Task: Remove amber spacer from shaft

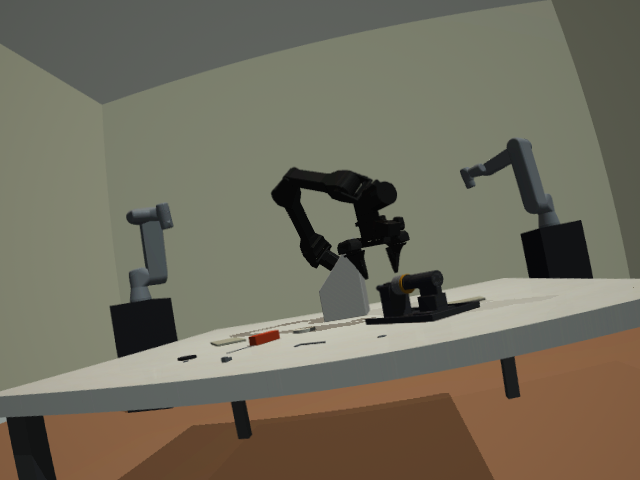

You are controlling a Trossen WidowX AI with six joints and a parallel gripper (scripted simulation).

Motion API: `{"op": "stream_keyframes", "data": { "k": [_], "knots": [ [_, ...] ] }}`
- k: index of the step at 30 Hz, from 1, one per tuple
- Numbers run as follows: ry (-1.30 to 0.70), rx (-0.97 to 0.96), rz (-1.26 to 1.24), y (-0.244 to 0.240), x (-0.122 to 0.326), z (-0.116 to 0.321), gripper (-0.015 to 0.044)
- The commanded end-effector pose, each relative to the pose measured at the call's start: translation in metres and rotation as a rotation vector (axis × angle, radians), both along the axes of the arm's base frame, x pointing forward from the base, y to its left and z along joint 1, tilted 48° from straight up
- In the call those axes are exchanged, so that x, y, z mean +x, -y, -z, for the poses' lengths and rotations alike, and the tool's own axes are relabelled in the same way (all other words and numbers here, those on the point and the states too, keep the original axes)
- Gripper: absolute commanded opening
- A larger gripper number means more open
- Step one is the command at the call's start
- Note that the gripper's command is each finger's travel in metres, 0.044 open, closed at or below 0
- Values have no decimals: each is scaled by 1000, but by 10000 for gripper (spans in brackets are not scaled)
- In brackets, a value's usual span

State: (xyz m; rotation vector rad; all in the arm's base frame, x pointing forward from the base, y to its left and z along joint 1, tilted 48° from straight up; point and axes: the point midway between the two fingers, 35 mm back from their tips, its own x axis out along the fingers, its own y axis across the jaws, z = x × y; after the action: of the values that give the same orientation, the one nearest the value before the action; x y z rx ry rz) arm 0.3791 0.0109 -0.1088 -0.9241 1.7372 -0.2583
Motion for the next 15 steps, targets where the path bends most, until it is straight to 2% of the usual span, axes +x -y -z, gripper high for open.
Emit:
{"op": "stream_keyframes", "data": {
  "k": [1,15],
  "knots": [
    [-61,-37,-34,4,-9,2,440],
    [-61,-37,-34,3,-10,2,440]
  ]
}}
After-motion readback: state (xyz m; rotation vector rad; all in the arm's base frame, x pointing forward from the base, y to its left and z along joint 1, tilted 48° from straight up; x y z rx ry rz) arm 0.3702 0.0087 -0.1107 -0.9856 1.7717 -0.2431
